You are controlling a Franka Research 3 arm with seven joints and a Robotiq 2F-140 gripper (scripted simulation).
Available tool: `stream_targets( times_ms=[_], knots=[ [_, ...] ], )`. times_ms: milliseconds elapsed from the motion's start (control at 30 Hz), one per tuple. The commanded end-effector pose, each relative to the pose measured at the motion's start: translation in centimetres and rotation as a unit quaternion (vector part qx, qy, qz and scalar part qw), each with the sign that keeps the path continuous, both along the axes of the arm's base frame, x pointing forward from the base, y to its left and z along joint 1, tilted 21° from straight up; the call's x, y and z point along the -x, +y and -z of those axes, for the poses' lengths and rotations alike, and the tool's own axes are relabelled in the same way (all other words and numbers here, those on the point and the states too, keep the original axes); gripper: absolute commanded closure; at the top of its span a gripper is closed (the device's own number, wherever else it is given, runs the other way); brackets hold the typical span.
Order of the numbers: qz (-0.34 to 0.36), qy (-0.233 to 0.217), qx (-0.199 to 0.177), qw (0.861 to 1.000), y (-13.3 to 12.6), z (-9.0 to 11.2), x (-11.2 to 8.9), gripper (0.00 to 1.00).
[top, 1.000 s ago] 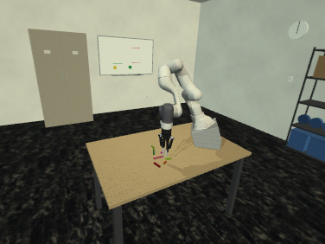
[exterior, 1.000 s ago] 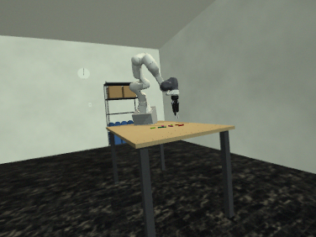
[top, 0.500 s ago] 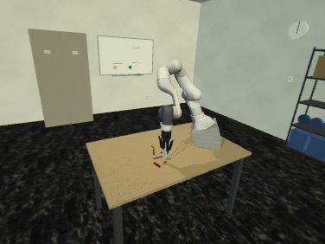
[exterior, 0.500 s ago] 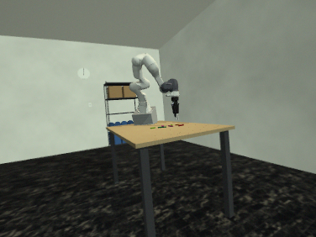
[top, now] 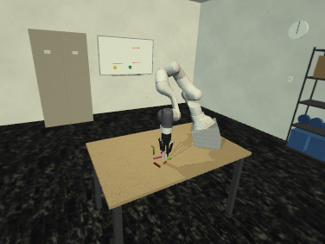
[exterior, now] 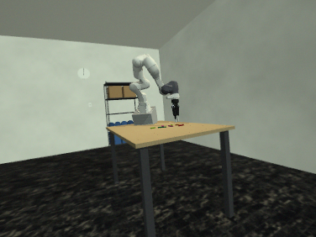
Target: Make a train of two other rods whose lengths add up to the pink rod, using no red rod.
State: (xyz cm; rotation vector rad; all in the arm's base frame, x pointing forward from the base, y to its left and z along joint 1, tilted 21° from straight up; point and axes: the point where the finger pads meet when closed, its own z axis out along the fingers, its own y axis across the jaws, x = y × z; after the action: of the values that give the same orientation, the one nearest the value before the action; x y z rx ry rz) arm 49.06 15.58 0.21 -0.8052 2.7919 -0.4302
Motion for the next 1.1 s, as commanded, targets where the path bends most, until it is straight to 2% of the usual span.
stream_targets(
  times_ms=[0,433,1067],
  knots=[
    [0.01,-0.006,-0.005,1.0,0.2,0.3,-0.2,0.85],
    [0.01,-0.006,-0.005,1.0,-0.1,1.4,-0.6,0.85],
    [0.01,-0.006,-0.005,1.0,-0.1,1.5,-0.6,0.85]
  ],
)
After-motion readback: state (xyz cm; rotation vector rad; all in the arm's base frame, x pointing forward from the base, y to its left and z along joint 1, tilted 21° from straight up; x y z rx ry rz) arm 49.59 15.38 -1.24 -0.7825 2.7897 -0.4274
